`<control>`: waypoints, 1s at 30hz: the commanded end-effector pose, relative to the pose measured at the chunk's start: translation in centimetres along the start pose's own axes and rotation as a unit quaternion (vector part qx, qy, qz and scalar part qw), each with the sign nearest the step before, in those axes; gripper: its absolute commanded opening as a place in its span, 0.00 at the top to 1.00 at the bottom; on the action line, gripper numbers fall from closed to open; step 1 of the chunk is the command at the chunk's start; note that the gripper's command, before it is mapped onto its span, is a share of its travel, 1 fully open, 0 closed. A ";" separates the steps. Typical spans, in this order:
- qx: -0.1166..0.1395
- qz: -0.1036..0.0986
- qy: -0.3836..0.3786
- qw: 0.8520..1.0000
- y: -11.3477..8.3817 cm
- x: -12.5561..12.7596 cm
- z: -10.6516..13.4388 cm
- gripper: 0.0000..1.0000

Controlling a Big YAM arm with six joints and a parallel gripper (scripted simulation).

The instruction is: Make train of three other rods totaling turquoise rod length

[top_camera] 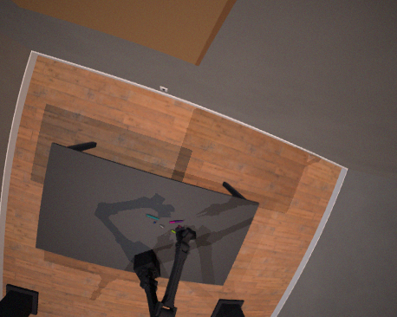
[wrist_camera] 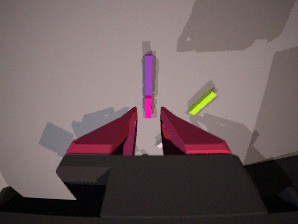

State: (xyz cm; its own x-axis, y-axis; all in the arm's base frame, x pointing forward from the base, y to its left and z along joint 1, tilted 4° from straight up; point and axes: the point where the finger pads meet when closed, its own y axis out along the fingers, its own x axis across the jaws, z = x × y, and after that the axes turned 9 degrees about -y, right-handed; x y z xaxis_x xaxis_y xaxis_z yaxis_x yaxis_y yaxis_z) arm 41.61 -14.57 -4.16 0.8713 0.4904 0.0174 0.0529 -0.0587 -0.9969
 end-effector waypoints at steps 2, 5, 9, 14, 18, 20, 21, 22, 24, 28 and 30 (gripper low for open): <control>0.007 0.008 0.002 1.000 0.5 0.0 0.6 0.76; 0.006 0.007 0.002 1.000 0.5 0.0 0.6 0.00; 0.006 0.007 0.002 1.000 0.5 0.0 0.6 0.00; 0.006 0.007 0.002 1.000 0.5 0.0 0.6 0.00; 0.006 0.007 0.002 1.000 0.5 0.0 0.6 0.00; 0.006 0.007 0.002 1.000 0.5 0.0 0.6 0.00; 0.006 0.007 0.002 1.000 0.5 0.0 0.6 0.00; 0.006 0.007 0.002 1.000 0.5 0.0 0.6 0.00; 0.006 0.007 0.002 1.000 0.5 0.0 0.6 0.00; 0.006 0.007 0.002 1.000 0.5 0.0 0.6 0.00; 0.006 0.007 0.002 1.000 0.5 0.0 0.6 0.00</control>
